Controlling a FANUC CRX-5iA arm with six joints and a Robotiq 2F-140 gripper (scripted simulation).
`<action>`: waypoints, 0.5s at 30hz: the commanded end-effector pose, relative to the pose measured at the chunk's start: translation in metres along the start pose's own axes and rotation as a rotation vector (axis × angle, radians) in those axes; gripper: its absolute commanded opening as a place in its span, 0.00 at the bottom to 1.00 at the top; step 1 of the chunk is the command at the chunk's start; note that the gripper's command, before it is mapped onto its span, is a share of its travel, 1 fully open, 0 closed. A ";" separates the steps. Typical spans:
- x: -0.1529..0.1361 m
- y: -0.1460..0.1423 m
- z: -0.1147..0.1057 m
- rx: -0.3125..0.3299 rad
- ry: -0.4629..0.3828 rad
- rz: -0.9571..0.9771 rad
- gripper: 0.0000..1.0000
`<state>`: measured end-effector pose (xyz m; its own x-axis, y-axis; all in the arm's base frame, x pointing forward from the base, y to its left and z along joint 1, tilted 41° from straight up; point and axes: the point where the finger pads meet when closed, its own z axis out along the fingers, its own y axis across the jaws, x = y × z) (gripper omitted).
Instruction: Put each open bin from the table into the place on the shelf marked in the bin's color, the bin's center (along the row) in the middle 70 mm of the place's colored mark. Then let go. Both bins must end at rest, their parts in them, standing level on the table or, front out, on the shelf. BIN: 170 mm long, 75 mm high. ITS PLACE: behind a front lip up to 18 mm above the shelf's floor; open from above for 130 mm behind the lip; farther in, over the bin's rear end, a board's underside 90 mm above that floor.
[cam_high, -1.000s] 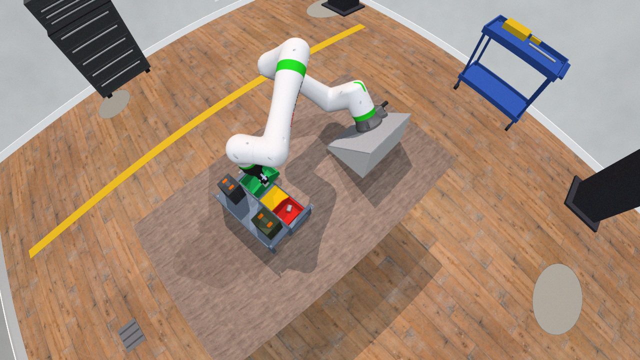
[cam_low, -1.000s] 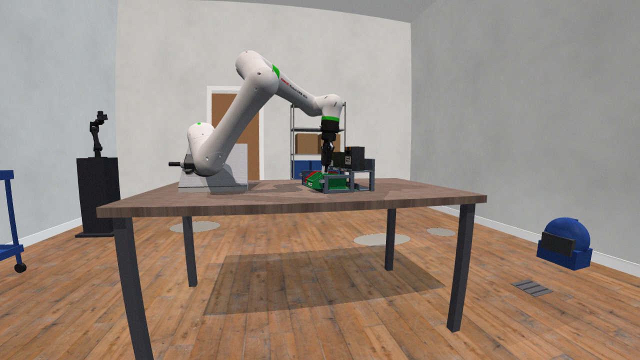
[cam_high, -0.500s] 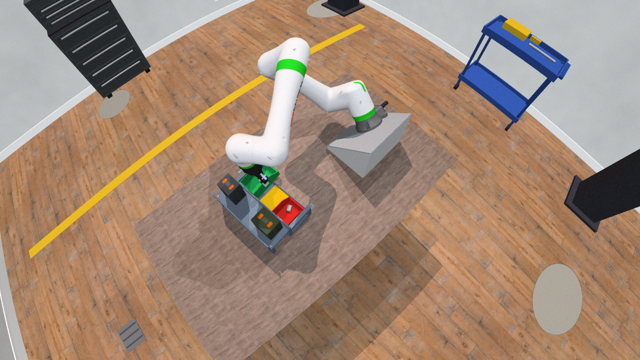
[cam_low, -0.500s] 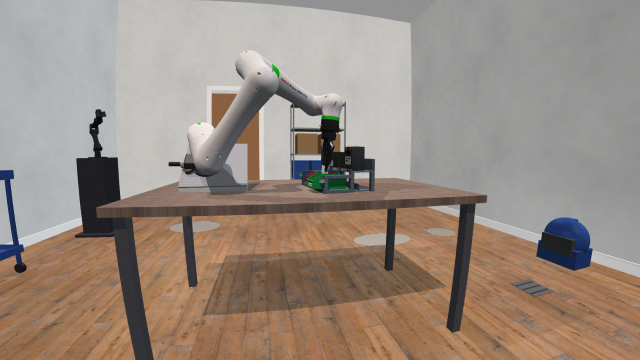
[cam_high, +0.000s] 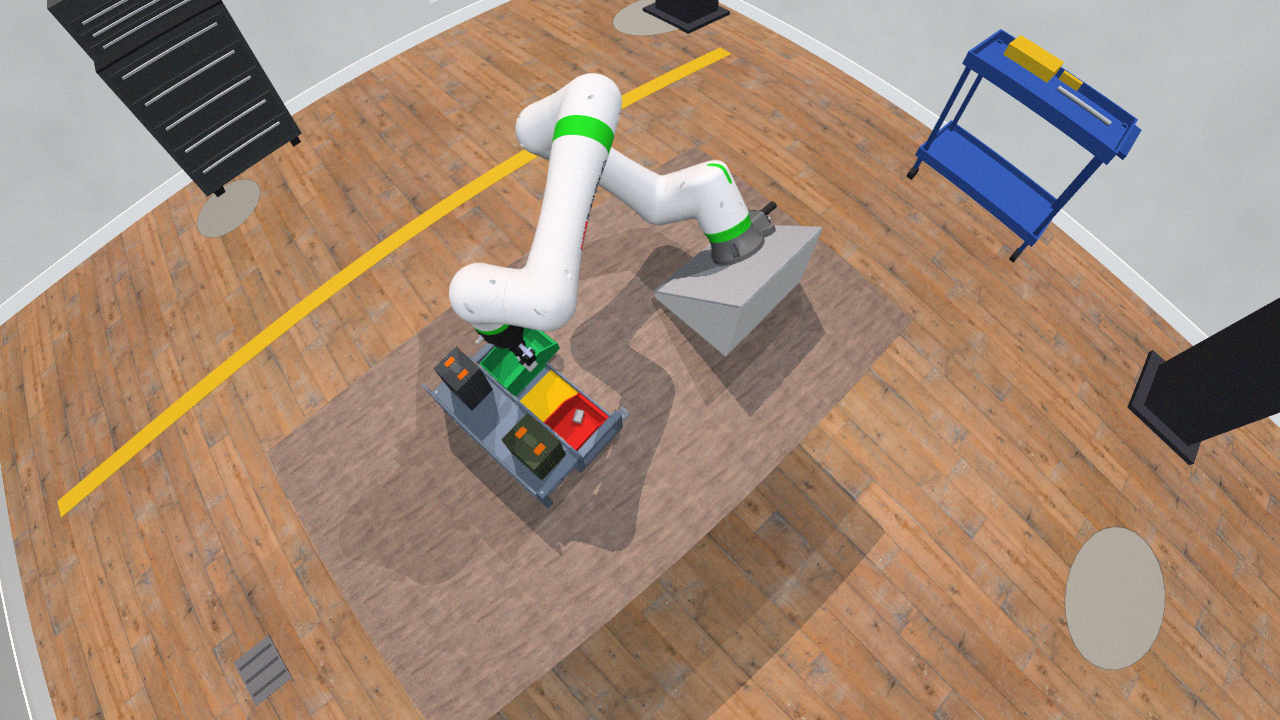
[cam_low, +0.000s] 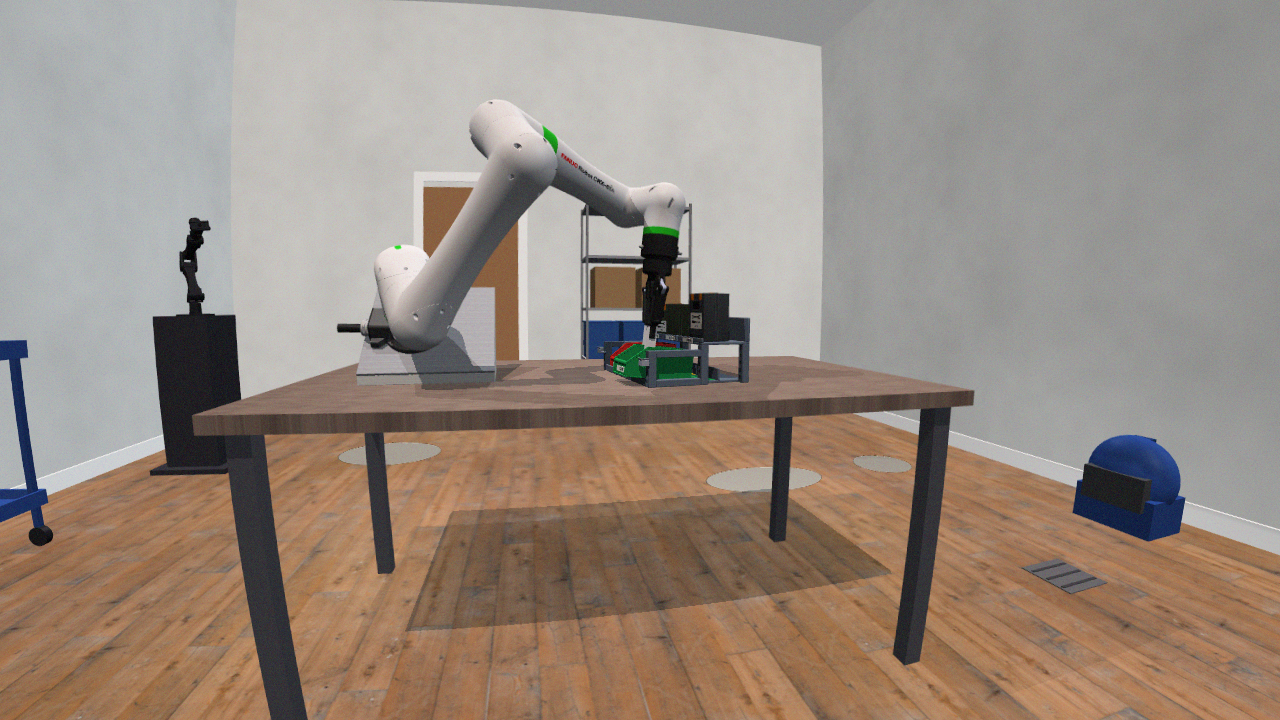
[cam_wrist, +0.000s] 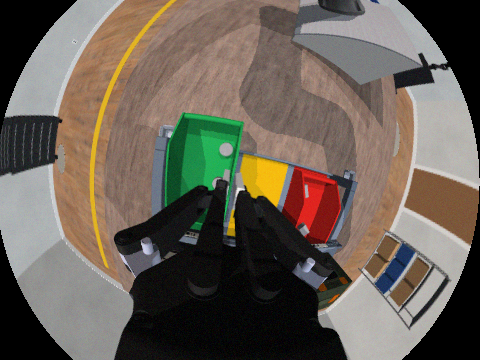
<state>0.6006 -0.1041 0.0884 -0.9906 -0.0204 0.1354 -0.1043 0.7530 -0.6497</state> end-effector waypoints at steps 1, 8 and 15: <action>0.000 0.000 -0.005 0.000 0.000 0.000 0.06; 0.001 0.000 -0.013 0.000 0.000 0.000 0.06; 0.003 0.000 -0.025 0.000 0.000 0.000 0.06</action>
<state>0.6001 -0.0909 0.1038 -0.9906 -0.0204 0.1354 -0.1043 0.7530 -0.6497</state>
